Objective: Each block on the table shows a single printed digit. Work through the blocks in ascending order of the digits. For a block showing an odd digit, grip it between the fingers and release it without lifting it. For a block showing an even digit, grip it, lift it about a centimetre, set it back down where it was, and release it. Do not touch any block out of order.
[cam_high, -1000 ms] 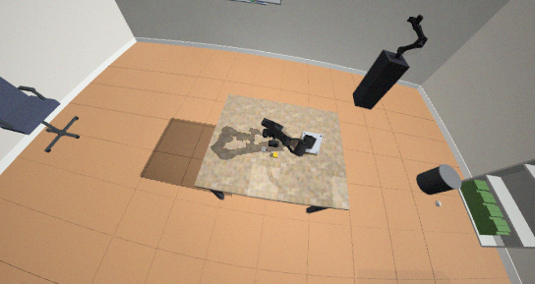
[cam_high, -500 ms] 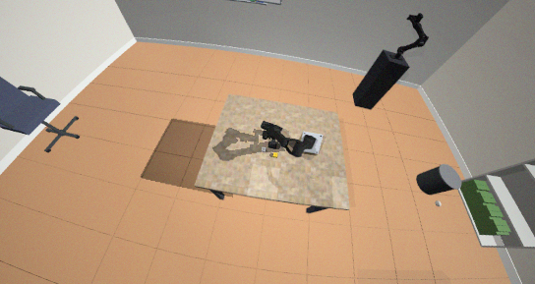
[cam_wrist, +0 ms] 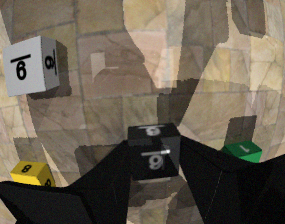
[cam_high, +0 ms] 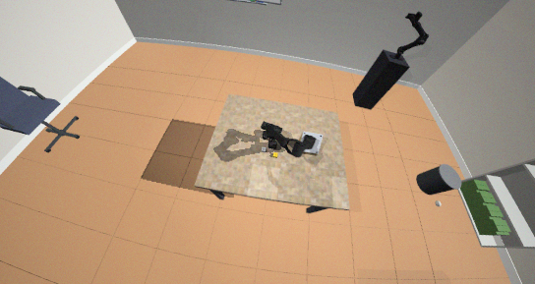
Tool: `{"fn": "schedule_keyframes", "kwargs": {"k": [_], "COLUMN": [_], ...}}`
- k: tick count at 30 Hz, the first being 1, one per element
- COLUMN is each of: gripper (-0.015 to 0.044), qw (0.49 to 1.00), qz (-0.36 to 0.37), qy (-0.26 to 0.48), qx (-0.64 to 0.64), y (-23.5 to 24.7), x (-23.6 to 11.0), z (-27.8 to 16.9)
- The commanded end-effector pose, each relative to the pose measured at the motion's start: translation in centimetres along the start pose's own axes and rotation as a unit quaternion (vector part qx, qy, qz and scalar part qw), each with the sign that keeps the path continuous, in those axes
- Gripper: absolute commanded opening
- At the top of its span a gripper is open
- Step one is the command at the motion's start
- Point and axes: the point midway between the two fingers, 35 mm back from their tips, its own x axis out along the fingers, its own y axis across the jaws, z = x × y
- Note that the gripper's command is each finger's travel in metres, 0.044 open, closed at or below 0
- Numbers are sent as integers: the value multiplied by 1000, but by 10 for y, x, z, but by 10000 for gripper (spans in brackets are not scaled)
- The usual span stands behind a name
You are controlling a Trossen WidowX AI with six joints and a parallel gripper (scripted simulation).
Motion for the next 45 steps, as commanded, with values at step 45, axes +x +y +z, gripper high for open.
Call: {"fn": "schedule_keyframes", "kwargs": {"k": [45], "gripper": [120], "qw": [1000], "qz": [1], "qy": [-1], "qx": [3], "y": [0], "x": [-11], "z": [0]}}
